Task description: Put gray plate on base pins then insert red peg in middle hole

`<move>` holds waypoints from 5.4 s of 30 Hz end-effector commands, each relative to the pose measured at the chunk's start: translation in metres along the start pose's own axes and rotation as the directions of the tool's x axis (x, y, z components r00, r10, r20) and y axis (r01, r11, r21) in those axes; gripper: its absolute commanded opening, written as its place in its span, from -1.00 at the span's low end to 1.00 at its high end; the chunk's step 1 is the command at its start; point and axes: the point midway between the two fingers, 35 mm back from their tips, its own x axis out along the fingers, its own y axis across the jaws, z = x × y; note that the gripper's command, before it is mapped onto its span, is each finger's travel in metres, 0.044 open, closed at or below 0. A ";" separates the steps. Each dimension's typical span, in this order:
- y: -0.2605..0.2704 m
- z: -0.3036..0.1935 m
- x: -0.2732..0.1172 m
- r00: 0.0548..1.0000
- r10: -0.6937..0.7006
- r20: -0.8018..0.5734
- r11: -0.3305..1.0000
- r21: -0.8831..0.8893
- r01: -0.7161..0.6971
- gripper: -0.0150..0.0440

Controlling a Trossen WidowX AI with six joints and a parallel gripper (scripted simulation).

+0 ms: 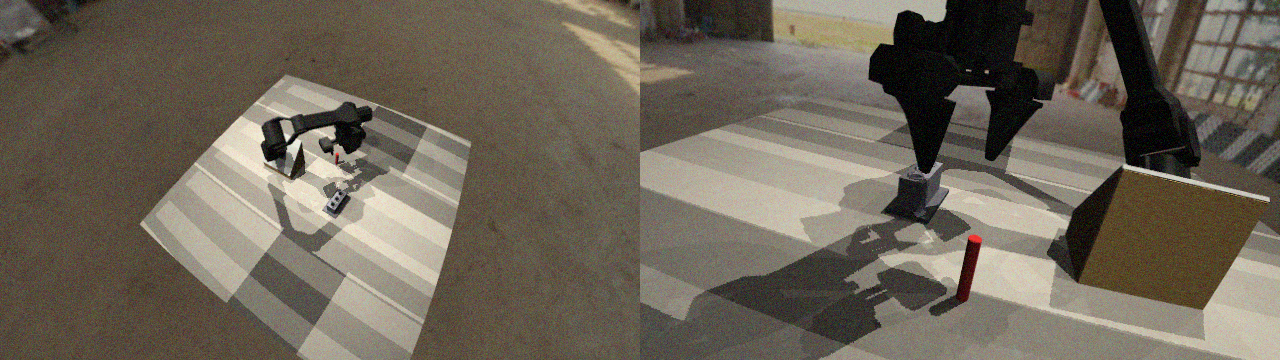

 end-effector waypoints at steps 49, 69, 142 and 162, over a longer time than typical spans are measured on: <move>-0.001 -0.036 0.087 1.000 -0.023 0.002 0.913 0.408 0.020 1.00; -0.003 -0.036 0.105 1.000 -0.024 0.003 0.912 0.410 0.021 0.38; -0.008 0.020 0.028 1.000 -0.011 -0.017 0.919 0.395 0.017 -0.49; -0.028 0.074 0.026 1.000 -0.002 -0.015 0.917 0.399 0.008 -0.49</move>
